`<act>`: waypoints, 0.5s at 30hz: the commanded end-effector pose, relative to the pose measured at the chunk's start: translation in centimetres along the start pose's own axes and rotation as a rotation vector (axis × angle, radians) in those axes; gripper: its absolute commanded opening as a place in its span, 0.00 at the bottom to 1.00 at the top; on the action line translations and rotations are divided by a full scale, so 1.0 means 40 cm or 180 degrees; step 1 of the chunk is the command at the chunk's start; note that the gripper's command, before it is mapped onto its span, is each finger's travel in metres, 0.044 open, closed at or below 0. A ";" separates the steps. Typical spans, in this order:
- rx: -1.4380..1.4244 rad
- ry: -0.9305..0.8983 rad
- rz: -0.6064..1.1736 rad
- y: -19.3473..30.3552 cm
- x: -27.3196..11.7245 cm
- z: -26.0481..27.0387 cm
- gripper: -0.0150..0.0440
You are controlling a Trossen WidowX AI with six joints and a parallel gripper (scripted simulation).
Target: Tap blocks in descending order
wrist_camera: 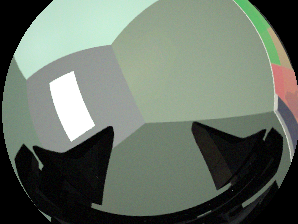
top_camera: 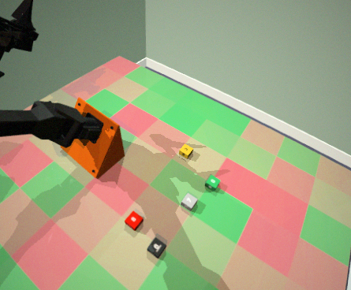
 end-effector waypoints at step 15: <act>-0.2167 0.0093 -0.1879 -0.251 0.323 0.173 0.93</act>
Point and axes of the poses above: the point midway between the two fingers, 35 mm back from their tips, its own x axis out along the fingers, its own z axis across the jaws, y = z × x, the point moved 3 cm from there along -x, back along the fingers, and after that the axes turned 15 degrees about x, right-handed, at the moved point
